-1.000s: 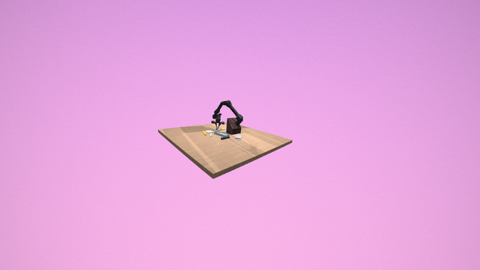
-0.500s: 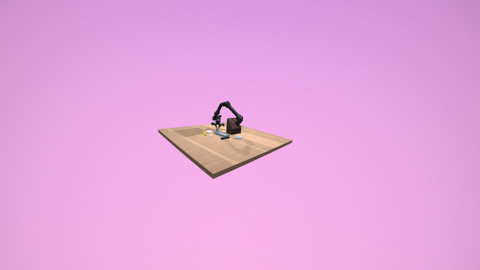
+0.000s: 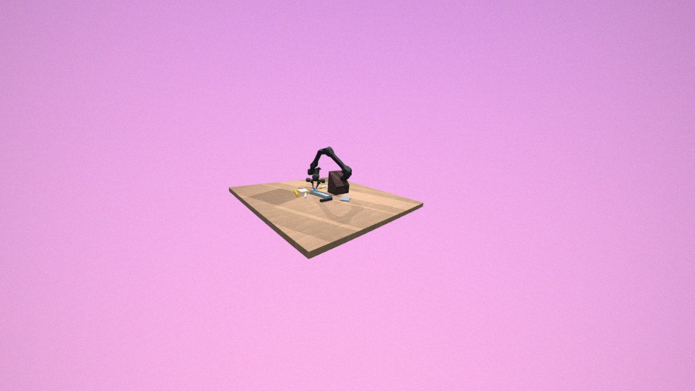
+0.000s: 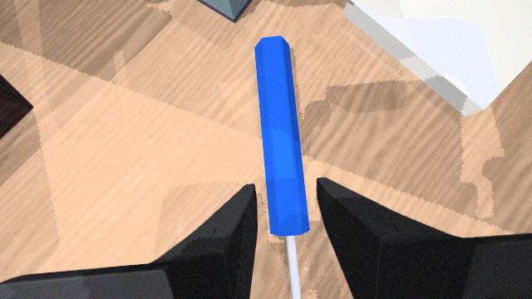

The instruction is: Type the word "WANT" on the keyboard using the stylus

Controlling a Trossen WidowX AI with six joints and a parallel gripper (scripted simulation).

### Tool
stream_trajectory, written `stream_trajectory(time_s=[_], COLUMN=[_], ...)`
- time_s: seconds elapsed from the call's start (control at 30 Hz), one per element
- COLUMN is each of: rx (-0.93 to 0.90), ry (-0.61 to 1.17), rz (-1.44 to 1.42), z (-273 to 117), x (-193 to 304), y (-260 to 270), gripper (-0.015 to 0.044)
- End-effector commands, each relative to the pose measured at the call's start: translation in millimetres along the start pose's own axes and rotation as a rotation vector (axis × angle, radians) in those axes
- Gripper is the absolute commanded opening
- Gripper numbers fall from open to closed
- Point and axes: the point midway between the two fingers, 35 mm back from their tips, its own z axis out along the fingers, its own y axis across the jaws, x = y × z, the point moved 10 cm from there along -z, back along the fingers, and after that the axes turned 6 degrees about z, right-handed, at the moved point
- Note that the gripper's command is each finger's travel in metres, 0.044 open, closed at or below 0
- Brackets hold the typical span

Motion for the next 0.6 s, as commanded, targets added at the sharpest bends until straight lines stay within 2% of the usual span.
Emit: stream_trajectory(time_s=[0.0, 0.2, 0.4, 0.57], rx=[0.001, 0.002, 0.013, -0.005], ry=[0.000, -0.002, 0.000, 0.122], rz=[0.000, 0.007, 0.021, 0.378], z=[-3.1, -48.7, -49.8, -43.4], x=[-1.8, -27.3, -28.4, -42.7], y=[-0.3, 2.8, 1.9, 0.8], gripper=[0.0150, 0.0150, 0.0150, 0.0150])
